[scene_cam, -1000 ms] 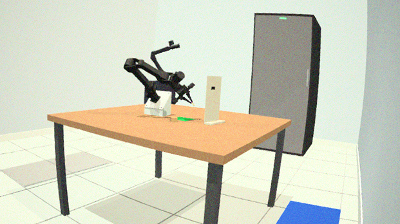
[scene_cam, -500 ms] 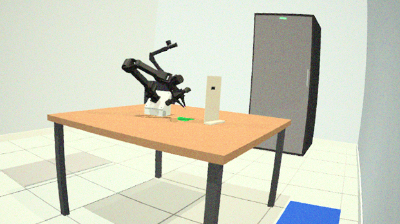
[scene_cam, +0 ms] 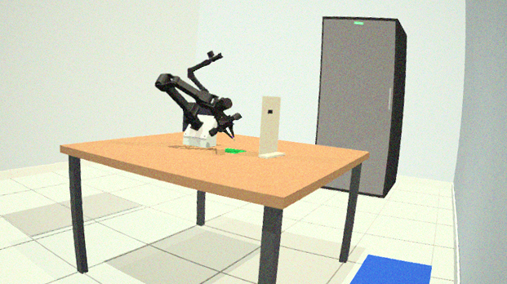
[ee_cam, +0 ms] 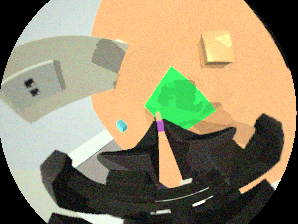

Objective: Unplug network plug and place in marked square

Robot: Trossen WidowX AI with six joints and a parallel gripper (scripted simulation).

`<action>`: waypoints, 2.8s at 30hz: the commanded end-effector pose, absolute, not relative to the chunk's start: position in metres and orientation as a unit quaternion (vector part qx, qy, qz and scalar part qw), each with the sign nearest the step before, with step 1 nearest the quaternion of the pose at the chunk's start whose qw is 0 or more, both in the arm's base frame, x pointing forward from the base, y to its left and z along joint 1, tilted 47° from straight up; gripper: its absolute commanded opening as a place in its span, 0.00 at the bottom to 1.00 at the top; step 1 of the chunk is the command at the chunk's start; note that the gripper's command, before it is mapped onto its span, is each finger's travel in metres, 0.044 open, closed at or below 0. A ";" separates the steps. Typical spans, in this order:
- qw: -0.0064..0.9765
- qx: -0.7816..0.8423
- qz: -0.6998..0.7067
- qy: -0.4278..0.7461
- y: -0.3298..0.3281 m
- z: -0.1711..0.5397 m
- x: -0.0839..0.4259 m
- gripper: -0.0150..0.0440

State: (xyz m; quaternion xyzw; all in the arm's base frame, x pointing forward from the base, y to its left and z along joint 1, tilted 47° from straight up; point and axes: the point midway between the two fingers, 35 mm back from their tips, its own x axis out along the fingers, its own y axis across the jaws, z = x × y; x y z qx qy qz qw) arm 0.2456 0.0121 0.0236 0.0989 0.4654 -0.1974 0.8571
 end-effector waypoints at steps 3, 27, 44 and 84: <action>0.857 0.098 -0.195 0.468 0.008 0.018 0.247 0.25; 0.857 0.097 -0.195 0.467 -0.013 -0.001 0.251 0.25; 0.858 0.096 -0.195 0.466 -0.024 -0.009 0.251 0.25; 0.857 0.097 -0.197 0.466 -0.020 0.004 0.244 0.52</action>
